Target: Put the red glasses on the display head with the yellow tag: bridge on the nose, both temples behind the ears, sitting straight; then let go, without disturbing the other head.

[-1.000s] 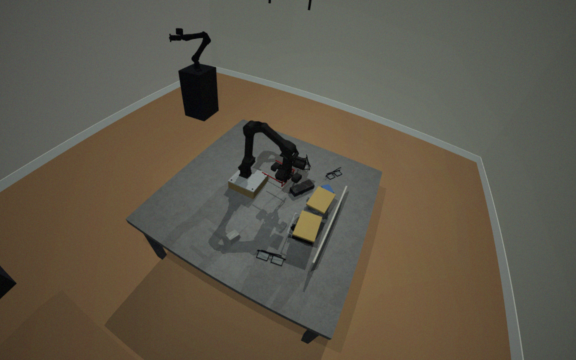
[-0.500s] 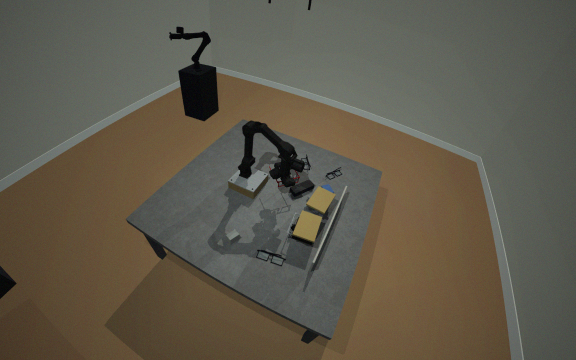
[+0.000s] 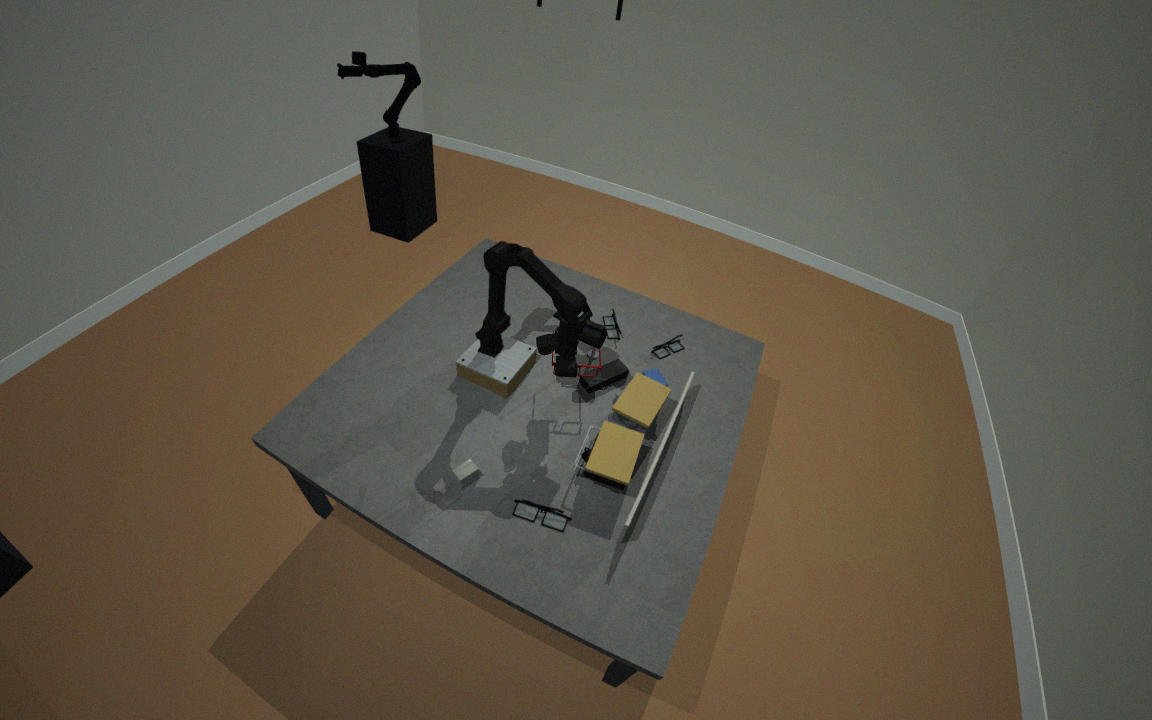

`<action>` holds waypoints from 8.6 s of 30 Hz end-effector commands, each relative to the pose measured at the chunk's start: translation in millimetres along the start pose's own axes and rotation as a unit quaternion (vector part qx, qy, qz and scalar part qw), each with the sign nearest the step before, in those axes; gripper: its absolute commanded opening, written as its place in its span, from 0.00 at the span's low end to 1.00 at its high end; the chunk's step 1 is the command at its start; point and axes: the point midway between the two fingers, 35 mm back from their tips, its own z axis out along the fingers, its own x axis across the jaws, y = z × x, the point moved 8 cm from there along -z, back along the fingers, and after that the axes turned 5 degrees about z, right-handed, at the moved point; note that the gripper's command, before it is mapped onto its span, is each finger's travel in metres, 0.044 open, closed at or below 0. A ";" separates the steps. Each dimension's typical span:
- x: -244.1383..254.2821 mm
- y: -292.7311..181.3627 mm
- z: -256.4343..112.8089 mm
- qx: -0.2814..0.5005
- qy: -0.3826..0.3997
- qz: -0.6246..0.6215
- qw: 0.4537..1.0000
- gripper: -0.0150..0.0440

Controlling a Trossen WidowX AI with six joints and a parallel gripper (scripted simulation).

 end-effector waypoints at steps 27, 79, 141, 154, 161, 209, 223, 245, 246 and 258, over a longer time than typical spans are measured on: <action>2.9 -2.4 31.3 -0.003 0.001 0.020 1.000 0.25; 3.6 0.6 83.6 -0.003 0.001 0.046 0.999 0.25; 2.1 0.9 44.5 0.003 0.001 0.057 0.998 0.59; -0.2 1.6 39.2 -0.003 0.001 0.058 0.998 0.49; 0.1 0.9 46.5 -0.003 0.001 0.058 0.998 0.49; 0.0 1.0 96.2 0.002 0.001 0.055 0.998 0.25; 1.8 -3.7 29.8 -0.001 0.001 0.057 0.998 0.25; 35.5 35.7 -11.5 0.014 -0.057 0.180 0.982 0.25; 37.8 39.0 -12.3 0.016 -0.062 0.189 0.980 0.25; 60.2 79.4 -22.1 0.044 -0.115 0.304 0.945 0.25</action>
